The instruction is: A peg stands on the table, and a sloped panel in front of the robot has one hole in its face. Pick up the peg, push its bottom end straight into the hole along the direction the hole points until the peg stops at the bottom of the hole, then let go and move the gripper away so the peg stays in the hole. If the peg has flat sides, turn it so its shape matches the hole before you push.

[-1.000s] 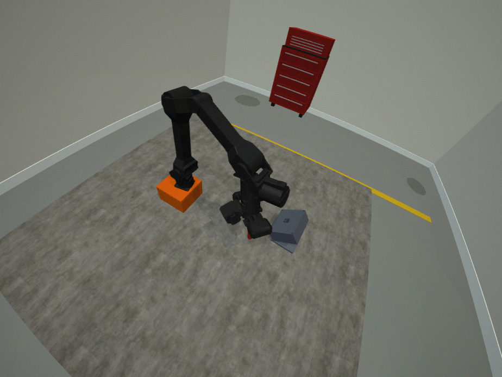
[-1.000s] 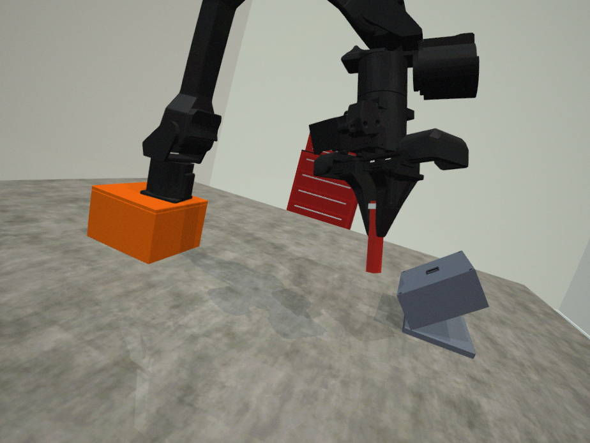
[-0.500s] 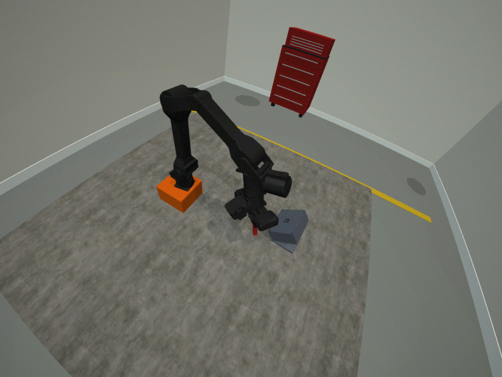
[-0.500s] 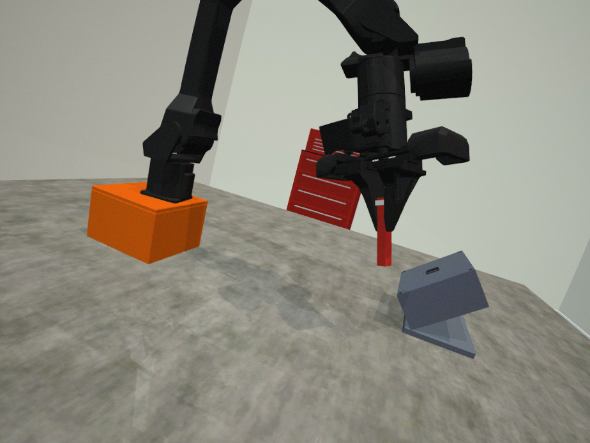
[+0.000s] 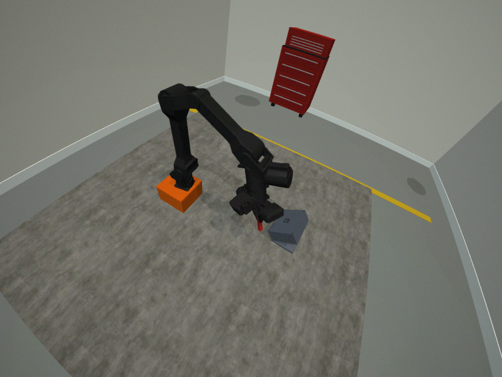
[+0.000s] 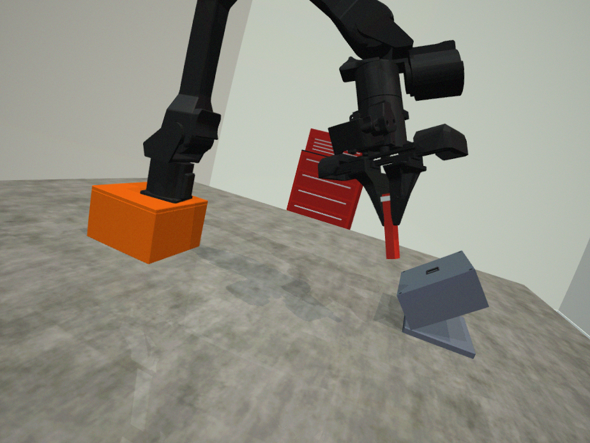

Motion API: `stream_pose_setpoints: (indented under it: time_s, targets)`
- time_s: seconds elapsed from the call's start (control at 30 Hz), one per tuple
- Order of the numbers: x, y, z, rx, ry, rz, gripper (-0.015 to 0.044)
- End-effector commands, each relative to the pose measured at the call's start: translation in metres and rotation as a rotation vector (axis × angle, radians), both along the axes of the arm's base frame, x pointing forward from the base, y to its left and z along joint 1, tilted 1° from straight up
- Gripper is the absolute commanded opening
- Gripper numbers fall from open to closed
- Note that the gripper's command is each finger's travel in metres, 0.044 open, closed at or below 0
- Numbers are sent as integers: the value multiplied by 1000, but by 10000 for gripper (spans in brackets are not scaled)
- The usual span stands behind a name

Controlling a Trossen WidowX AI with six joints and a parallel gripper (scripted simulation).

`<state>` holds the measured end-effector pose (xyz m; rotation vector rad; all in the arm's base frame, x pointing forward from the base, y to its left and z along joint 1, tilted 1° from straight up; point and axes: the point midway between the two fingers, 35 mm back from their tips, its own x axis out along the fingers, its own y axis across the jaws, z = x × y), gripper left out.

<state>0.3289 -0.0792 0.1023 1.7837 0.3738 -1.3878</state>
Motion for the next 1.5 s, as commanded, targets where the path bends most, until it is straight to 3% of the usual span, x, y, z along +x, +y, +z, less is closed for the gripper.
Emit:
stream_pose_setpoints:
  time_s: [0.0,1.47]
  targets:
    - [1,6,3,-18,-16,30,0]
    - [14,69,19,-136,-146,306,0]
